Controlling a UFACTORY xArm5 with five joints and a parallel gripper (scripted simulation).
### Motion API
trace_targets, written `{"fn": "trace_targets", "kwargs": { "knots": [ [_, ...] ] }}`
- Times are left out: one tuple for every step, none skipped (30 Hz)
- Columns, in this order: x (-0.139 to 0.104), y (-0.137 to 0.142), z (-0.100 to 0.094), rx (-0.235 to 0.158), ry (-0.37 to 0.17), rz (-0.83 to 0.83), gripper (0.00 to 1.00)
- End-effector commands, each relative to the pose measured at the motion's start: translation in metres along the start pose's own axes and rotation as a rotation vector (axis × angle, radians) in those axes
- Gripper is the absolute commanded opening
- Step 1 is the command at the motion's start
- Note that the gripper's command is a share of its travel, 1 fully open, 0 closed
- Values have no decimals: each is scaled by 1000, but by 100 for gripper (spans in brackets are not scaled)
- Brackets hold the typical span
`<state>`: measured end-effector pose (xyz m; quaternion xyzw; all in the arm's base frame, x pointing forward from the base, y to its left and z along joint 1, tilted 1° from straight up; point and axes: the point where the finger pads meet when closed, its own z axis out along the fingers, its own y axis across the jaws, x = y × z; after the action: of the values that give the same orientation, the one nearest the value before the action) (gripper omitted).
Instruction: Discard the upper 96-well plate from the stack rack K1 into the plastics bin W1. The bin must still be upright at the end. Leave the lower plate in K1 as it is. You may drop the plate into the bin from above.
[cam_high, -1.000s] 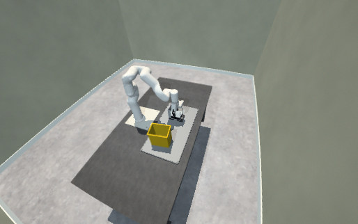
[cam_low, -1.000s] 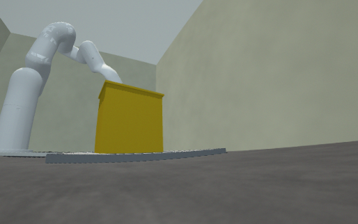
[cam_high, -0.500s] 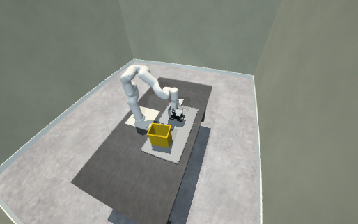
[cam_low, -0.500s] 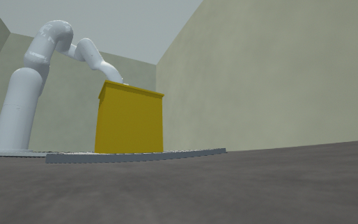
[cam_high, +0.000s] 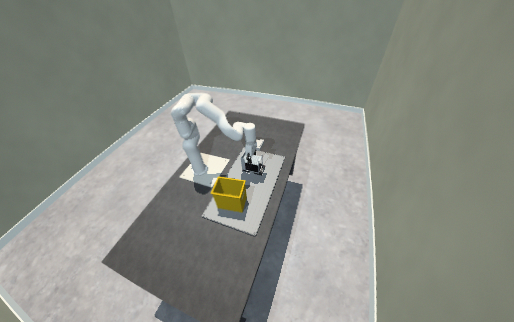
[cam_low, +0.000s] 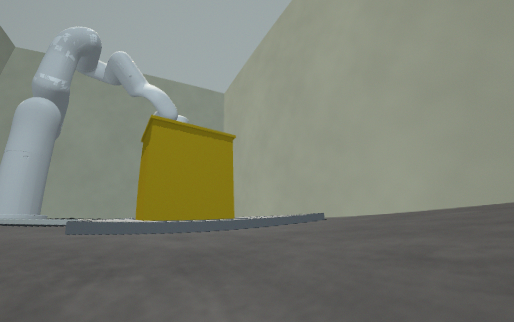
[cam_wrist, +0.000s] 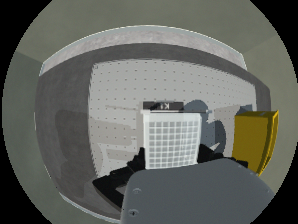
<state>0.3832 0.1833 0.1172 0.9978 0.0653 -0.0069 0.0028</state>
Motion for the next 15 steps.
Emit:
{"fn": "trace_targets", "kwargs": {
  "knots": [
    [1,0,-8,1,4,0,0],
    [1,0,-9,1,4,0,0],
    [1,0,-11,1,4,0,0],
    [1,0,-13,1,4,0,0],
    [1,0,-14,1,4,0,0],
    [1,0,-16,1,4,0,0],
    [1,0,-18,1,4,0,0],
    [1,0,-19,1,4,0,0],
    [1,0,-21,1,4,0,0],
    [1,0,-23,1,4,0,0],
    [1,0,-24,1,4,0,0],
    [1,0,-26,1,4,0,0],
    [1,0,-26,1,4,0,0],
    [1,0,-26,1,4,0,0],
    [1,0,-28,1,4,0,0]
  ]
}}
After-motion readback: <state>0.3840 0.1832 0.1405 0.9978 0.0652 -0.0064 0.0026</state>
